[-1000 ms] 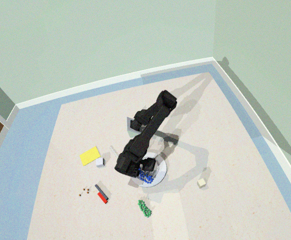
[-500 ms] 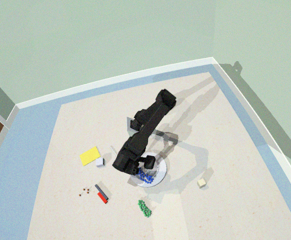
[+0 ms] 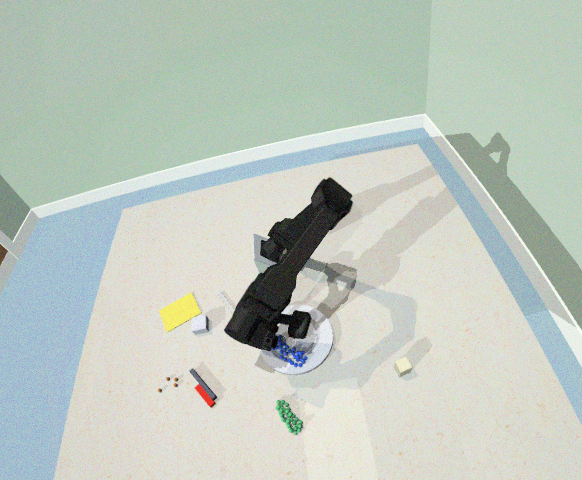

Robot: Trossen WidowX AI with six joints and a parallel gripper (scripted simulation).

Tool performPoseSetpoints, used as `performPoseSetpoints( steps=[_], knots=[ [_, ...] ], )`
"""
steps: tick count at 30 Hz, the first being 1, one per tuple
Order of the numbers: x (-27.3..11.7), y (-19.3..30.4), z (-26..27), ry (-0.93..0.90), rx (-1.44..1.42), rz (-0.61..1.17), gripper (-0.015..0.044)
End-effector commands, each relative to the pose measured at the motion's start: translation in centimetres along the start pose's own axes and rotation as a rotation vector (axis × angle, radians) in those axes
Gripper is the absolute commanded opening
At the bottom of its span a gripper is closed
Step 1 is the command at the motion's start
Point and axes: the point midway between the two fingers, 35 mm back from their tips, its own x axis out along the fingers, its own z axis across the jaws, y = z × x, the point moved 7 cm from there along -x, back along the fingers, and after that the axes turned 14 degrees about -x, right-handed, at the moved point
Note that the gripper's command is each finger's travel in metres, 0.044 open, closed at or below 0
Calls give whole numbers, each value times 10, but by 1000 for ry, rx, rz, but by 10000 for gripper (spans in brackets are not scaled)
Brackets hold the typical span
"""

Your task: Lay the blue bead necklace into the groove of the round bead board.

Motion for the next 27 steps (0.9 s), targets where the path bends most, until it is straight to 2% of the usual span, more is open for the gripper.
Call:
performPoseSetpoints(
  steps=[1,5,11,14,27],
  knots=[
    [-4,1,0,6,26,2,387],
    [-13,3,0,6,89,2,282],
    [3,3,0,6,89,2,125],
    [-5,1,0,9,82,-10,120],
    [15,2,0,7,86,-3,120]
  ],
)
